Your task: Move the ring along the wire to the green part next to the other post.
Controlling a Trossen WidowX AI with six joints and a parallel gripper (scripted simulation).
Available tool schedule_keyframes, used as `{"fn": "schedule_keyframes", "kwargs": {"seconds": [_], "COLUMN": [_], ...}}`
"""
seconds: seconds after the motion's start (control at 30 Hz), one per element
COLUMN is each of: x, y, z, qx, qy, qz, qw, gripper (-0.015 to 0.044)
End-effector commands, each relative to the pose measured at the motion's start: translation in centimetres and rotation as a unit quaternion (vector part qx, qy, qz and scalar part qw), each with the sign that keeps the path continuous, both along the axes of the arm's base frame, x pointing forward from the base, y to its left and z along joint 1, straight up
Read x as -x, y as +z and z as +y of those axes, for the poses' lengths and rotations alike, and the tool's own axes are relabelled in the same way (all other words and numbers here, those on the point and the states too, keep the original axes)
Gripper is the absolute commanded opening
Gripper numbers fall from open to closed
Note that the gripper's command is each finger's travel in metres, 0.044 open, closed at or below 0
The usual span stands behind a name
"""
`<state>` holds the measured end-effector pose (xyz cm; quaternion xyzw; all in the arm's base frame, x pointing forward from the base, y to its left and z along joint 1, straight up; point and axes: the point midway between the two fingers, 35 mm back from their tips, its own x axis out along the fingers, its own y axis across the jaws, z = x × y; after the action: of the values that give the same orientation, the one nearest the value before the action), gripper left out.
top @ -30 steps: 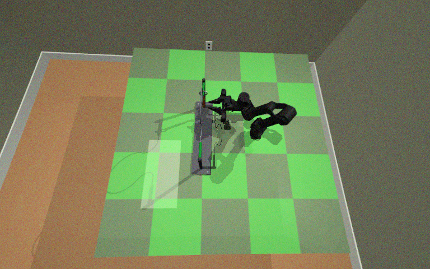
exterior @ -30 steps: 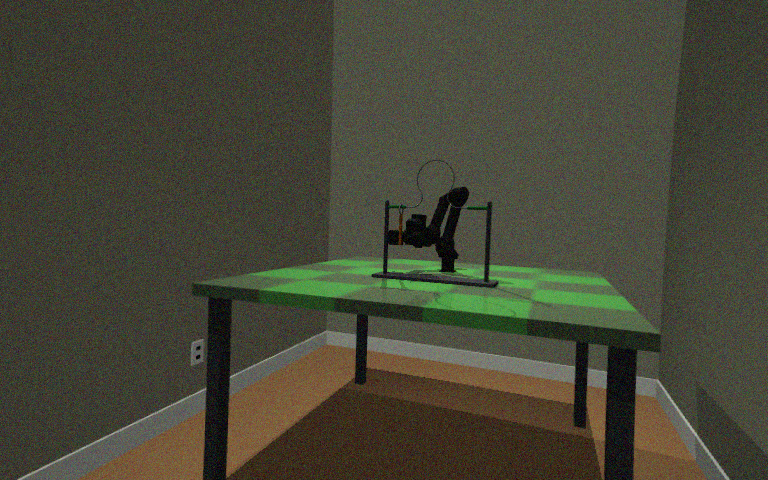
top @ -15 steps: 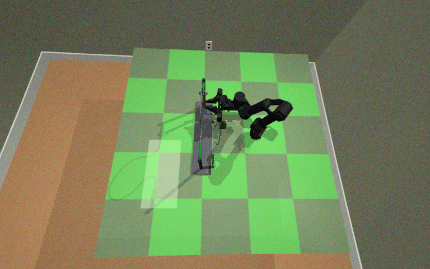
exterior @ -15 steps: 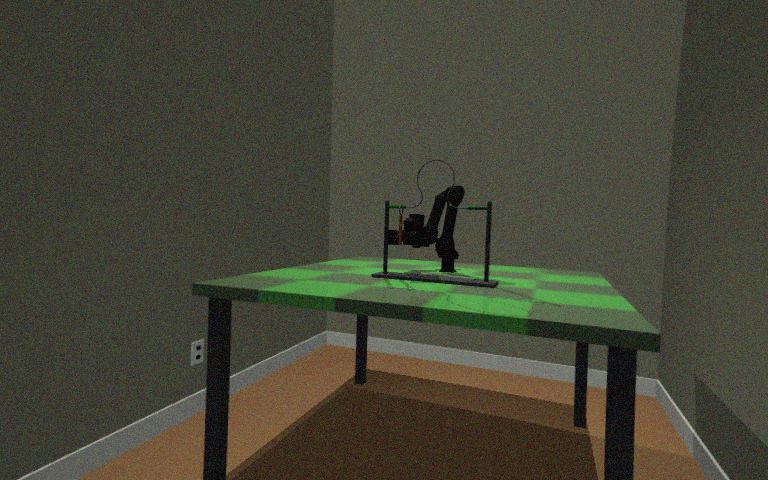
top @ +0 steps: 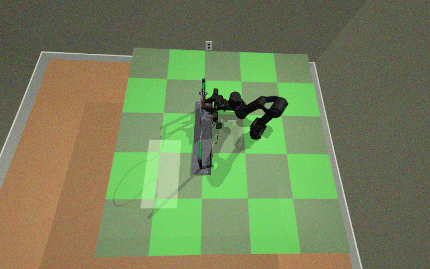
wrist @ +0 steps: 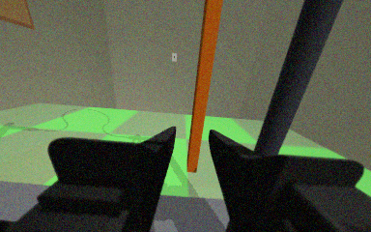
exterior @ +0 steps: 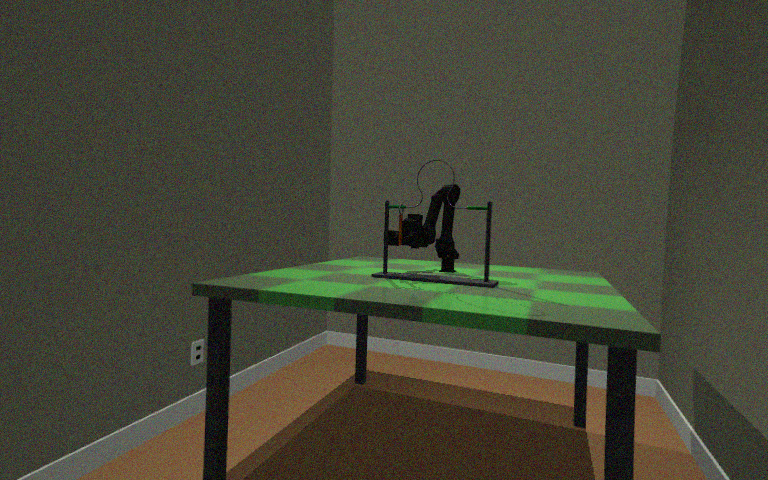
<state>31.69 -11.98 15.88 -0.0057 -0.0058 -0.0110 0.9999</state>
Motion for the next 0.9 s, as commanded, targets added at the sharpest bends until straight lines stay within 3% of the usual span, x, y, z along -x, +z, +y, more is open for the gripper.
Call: {"fn": "schedule_keyframes", "kwargs": {"seconds": [0.0,0.87], "x": [-0.74,-1.47], "y": [0.13,0.06], "z": [-0.08,0.01], "qx": [0.0,0.0], "qy": [-0.001,-0.001], "qz": [-0.003,-0.003], "qw": [1.0,1.0], "gripper": [0.016,0.016]}}
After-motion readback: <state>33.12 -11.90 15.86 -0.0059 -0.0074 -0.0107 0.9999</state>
